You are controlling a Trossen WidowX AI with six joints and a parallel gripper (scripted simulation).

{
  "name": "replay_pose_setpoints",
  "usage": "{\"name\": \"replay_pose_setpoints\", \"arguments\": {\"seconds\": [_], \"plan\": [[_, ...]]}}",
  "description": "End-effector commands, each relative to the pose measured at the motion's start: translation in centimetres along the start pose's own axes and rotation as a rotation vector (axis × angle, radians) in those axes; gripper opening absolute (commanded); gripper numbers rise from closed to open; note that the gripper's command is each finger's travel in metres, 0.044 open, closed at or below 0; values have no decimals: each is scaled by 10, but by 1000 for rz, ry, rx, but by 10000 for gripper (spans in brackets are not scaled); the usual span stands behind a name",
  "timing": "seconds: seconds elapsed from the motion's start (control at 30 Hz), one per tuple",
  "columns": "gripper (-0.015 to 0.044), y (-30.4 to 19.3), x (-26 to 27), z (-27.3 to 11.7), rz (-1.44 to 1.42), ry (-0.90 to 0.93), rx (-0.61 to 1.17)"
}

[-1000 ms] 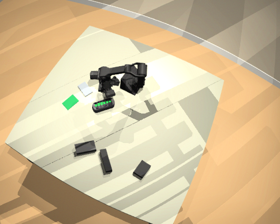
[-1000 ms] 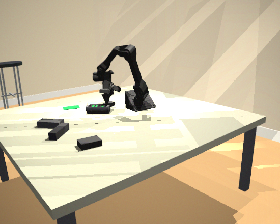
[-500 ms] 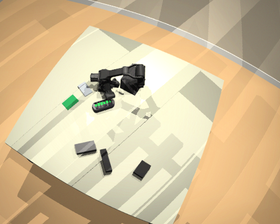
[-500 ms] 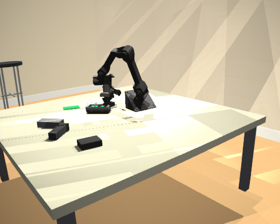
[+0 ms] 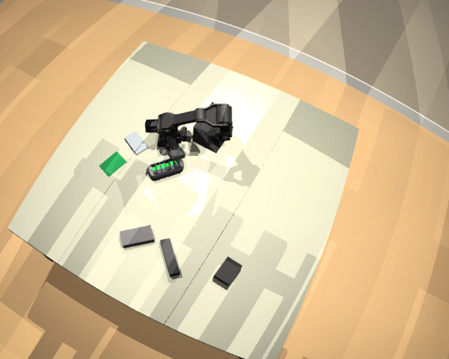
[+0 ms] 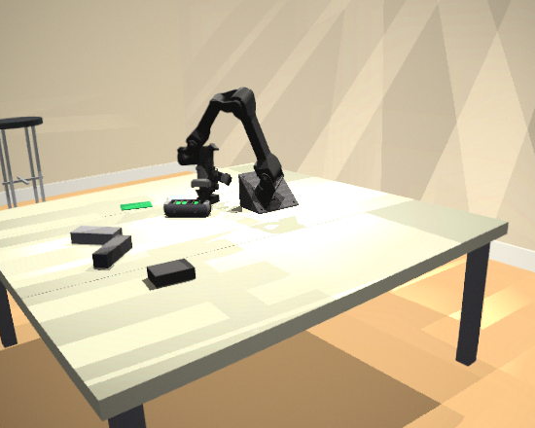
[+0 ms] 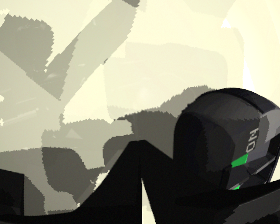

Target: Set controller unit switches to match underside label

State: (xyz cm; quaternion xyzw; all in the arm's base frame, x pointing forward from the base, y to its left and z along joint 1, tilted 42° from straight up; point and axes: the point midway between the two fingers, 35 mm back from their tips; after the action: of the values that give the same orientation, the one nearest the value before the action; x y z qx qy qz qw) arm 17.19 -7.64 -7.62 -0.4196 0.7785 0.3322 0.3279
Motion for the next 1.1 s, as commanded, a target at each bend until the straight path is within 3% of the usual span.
{"name": "replay_pose_setpoints", "arguments": {"seconds": [0.0,1.07], "plan": [[0,-1,-2,0,0,0,4],[0,-4,-19,6,-1,-1,3]]}}
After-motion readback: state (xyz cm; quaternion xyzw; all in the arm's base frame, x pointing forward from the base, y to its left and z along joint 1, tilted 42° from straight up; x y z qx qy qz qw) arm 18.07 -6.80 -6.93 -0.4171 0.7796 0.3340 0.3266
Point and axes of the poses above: the point midway between the two fingers, 35 mm back from their tips, its own z axis out along the fingers, its own x axis across the jaws, y = z × x, and after that the axes turned 13 degrees about -z, right-handed
